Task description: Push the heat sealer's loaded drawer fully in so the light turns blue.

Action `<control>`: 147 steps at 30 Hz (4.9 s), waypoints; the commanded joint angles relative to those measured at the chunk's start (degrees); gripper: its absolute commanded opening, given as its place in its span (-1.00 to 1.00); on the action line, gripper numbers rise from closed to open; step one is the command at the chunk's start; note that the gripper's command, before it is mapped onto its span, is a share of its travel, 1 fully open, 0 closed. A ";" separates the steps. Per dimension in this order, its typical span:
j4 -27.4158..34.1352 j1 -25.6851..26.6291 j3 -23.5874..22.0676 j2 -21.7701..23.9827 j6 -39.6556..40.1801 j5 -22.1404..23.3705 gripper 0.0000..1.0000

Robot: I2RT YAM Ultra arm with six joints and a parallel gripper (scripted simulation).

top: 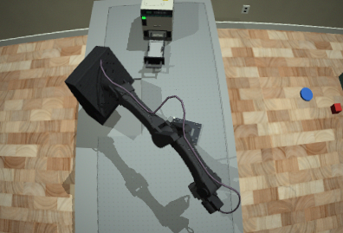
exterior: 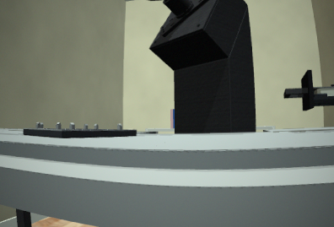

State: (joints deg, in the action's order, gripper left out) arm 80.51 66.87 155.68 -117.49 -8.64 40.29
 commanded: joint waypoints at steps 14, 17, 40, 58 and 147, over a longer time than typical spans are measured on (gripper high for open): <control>0.92 -6.93 -5.77 2.88 2.83 -3.85 -0.10; -2.03 -8.03 -9.51 4.52 1.43 -4.60 -0.10; -5.60 -18.55 -21.75 7.69 2.29 -9.66 -0.10; -5.54 -26.63 -26.52 6.99 4.36 -13.49 -0.10; -7.61 -68.64 -55.79 9.82 9.36 -33.31 -0.10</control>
State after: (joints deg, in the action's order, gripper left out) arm 71.33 0.93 97.97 -106.94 -1.23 8.19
